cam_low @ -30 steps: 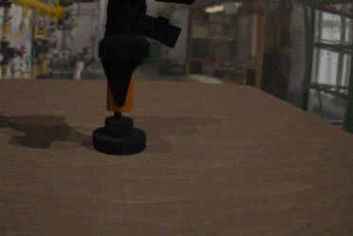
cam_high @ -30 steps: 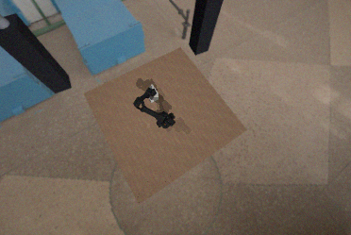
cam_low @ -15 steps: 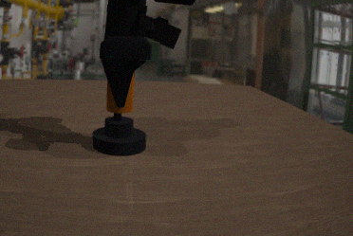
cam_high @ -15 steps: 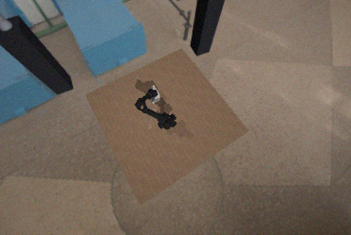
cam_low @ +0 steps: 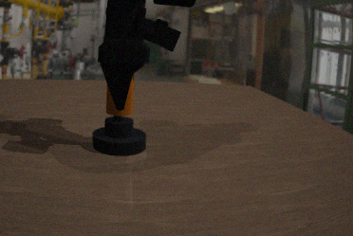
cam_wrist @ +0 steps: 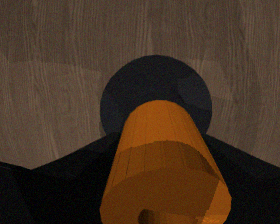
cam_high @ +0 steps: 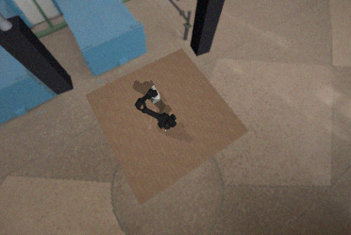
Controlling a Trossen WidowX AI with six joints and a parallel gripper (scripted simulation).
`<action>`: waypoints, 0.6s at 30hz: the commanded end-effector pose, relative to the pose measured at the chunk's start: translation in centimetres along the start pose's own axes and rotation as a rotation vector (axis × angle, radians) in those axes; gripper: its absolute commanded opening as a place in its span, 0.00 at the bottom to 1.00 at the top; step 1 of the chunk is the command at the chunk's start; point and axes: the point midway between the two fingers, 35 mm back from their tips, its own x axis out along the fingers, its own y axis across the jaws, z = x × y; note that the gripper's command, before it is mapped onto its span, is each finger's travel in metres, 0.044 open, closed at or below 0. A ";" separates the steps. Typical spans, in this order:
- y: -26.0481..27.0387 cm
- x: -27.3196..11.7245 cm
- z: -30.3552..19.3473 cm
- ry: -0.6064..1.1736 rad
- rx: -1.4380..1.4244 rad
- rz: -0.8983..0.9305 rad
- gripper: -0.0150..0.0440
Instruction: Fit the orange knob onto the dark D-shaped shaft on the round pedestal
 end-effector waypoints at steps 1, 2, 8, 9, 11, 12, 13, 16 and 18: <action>0.0 0.4 -0.2 -0.001 -0.007 -0.004 0.25; 0.0 0.4 -0.2 -0.001 -0.007 -0.004 0.25; 0.1 0.9 -0.2 -0.001 -0.007 -0.004 0.25; 0.2 1.0 -0.2 -0.001 -0.007 -0.004 0.25; 0.2 1.1 -0.2 -0.001 -0.007 -0.005 0.25; 0.2 1.2 -0.2 -0.001 -0.007 -0.005 0.25; 0.2 1.2 -0.2 -0.001 -0.007 -0.005 0.25; 0.1 1.0 0.0 -0.002 0.002 -0.001 0.25; 0.1 1.0 0.0 -0.002 0.002 -0.001 0.25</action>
